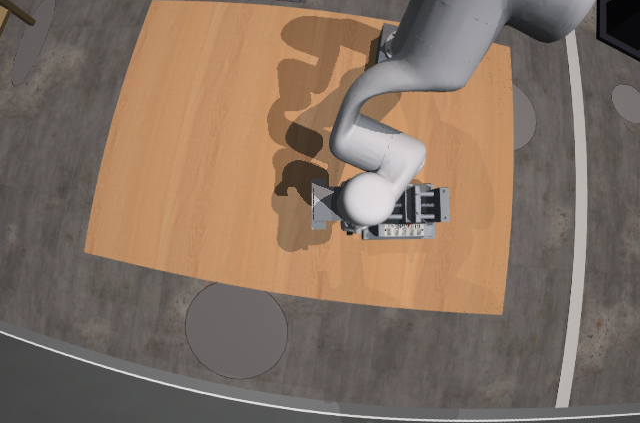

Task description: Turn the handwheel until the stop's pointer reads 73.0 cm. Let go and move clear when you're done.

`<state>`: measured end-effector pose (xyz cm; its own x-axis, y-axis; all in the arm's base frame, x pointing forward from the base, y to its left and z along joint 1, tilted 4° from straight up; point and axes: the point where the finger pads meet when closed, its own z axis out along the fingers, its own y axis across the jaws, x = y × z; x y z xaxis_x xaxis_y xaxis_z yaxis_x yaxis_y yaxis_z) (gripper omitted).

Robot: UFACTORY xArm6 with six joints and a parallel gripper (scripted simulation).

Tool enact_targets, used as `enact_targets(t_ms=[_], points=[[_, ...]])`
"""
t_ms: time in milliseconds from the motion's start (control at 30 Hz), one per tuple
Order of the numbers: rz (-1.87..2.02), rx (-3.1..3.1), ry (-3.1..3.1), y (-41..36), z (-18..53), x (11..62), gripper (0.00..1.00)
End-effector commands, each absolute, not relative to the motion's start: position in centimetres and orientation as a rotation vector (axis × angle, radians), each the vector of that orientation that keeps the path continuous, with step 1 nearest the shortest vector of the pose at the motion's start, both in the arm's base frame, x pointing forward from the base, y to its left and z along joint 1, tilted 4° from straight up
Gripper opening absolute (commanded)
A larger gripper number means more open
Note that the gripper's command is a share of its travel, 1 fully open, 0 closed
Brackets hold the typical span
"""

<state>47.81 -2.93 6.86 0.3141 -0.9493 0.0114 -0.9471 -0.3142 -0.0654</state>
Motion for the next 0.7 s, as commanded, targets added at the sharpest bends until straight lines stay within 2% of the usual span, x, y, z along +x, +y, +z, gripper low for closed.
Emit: enact_targets(t_ms=[0,667], points=[[-0.075,-2.508,1.812,-2.95,6.90,47.82,0.06],[-0.075,-2.508,1.812,-2.90,6.84,47.99,0.06]])
